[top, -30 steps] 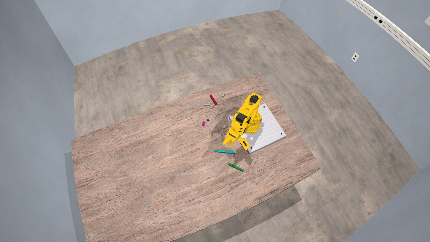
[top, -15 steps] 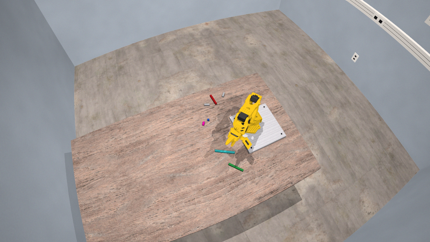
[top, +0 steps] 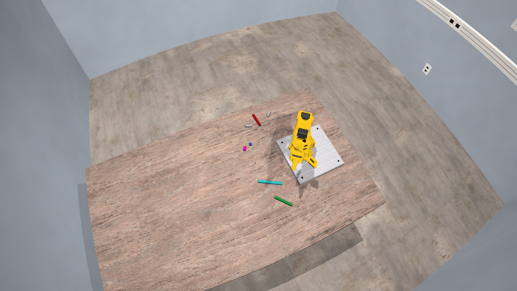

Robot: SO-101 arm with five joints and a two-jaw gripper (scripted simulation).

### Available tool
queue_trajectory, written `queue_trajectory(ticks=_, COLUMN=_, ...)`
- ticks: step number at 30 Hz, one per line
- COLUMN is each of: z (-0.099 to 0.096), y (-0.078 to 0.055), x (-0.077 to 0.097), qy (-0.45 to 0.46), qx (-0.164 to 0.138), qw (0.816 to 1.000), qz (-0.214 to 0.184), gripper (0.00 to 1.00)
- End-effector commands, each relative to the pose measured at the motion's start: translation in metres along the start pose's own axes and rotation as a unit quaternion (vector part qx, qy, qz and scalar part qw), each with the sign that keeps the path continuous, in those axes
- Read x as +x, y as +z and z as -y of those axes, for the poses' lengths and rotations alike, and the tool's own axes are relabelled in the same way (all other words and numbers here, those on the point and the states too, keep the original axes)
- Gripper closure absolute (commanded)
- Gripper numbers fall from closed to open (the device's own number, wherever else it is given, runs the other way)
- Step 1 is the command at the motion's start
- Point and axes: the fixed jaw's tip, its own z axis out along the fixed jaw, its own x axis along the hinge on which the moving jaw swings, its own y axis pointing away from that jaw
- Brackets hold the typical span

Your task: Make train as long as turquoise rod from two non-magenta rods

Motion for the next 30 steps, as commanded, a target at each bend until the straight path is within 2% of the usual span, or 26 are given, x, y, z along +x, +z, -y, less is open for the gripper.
queue_trajectory(ticks=1, z=-0.0121, y=-0.0053, x=-0.0094, qy=-0.029, qx=-0.011, qw=0.999, qz=0.015, gripper=0.00)
queue_trajectory(ticks=26, z=-0.0161, y=-0.0069, x=-0.0119, qy=-0.039, qx=-0.014, qw=0.999, qz=0.020, gripper=0.00)
queue_trajectory(ticks=27, z=-0.0200, y=-0.0052, x=-0.0124, qy=-0.040, qx=-0.024, qw=0.999, qz=0.020, gripper=0.00)
queue_trajectory(ticks=30, z=-0.0200, y=-0.0052, x=-0.0124, qy=-0.040, qx=-0.024, qw=0.999, qz=0.020, gripper=0.00)
